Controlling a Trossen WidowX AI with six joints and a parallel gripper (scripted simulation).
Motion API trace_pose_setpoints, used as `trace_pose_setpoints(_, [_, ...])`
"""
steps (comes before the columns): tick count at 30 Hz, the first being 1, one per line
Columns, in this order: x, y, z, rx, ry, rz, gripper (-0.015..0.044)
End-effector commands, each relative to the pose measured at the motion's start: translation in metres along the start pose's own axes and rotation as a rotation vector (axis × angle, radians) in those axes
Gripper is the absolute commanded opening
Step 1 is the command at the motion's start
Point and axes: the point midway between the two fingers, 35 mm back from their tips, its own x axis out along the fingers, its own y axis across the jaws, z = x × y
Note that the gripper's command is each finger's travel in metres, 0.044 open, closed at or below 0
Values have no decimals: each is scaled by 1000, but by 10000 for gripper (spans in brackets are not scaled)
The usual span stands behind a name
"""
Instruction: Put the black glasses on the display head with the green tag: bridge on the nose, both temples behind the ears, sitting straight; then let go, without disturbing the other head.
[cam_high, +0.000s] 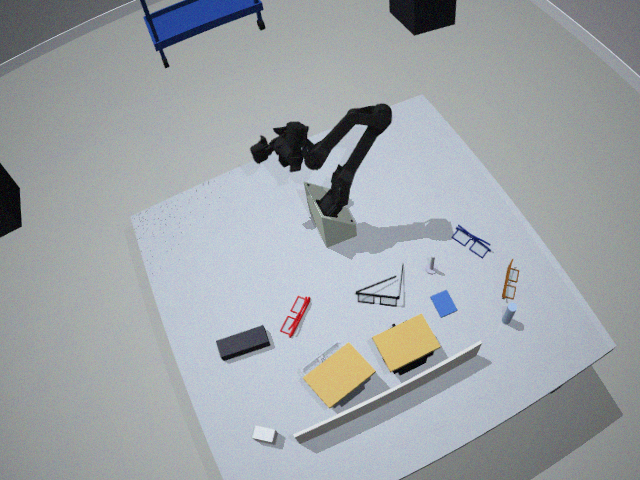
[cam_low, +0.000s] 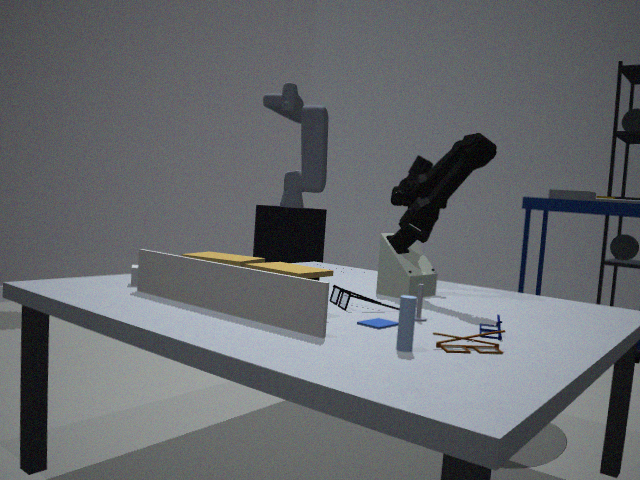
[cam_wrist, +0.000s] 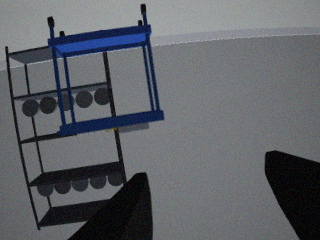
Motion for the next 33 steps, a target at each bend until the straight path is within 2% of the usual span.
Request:
trace_pose_setpoints(1, [-26, -64, -28, -191, 119, -245, 200])
trace_pose_setpoints(7, [-91, -146, -50, -465, 300, -574, 200])
trace_pose_setpoints(18, [-239, -230, -19, -989, 611, -1027, 200])
trace_pose_setpoints(27, [-380, -238, 52, -1421, 871, -1421, 200])
trace_pose_setpoints(33, [-444, -212, 105, -1666, 990, -1618, 200])
